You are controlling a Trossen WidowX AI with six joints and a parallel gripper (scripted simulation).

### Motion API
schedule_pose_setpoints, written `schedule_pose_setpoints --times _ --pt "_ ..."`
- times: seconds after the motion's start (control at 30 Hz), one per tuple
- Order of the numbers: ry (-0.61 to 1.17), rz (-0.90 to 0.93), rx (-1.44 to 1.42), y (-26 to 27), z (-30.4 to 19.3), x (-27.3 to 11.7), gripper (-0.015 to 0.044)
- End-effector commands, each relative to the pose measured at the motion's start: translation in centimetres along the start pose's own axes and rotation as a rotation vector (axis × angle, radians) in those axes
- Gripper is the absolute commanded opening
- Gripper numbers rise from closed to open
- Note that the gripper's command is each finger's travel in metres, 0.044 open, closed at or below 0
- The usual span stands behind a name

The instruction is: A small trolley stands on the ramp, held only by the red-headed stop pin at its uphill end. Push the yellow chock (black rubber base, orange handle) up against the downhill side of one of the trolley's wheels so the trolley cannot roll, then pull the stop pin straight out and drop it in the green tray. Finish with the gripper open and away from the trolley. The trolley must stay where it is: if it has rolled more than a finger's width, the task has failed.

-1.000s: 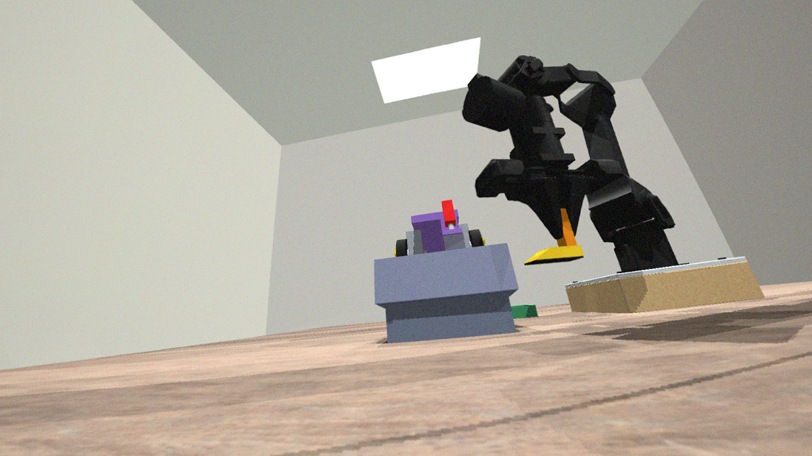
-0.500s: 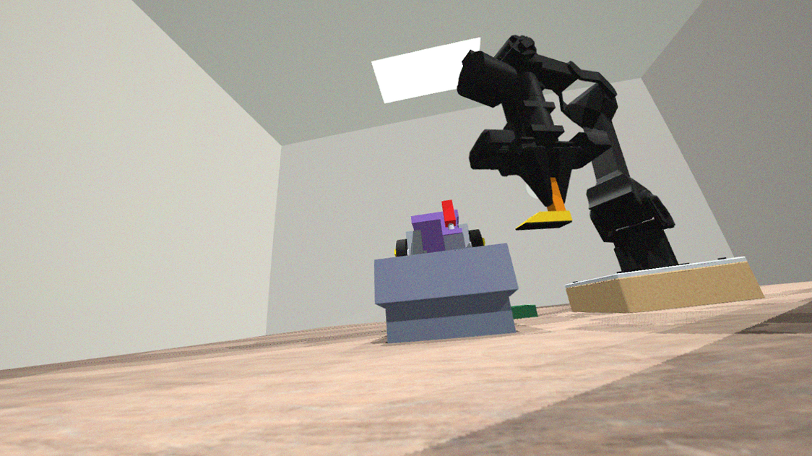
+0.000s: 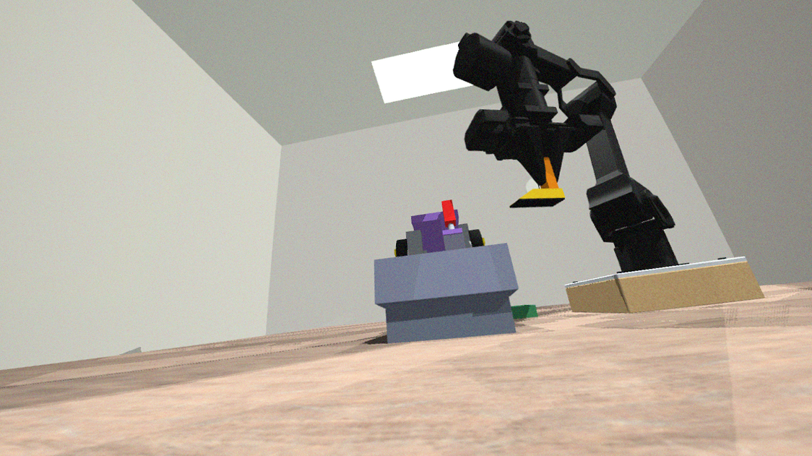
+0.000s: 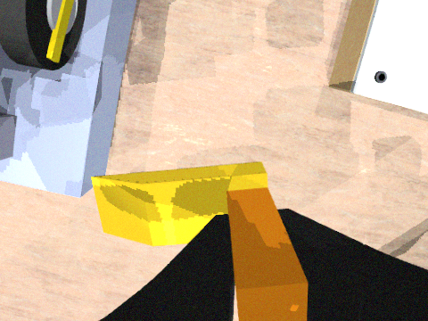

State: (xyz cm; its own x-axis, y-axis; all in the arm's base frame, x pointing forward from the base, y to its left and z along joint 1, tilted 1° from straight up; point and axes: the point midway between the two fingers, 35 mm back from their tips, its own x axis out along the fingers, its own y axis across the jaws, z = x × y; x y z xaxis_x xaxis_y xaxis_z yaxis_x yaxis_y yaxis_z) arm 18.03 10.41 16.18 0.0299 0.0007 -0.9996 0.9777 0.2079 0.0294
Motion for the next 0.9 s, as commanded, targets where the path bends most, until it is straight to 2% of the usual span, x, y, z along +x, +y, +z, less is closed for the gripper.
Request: schedule_pose_setpoints --times 0.0,0.87 --pt "0.006 0.003 -0.04 0.08 -0.12 -0.27 0.0" --pt "0.003 0.008 -0.924 0.07 -0.13 -0.27 0.0"
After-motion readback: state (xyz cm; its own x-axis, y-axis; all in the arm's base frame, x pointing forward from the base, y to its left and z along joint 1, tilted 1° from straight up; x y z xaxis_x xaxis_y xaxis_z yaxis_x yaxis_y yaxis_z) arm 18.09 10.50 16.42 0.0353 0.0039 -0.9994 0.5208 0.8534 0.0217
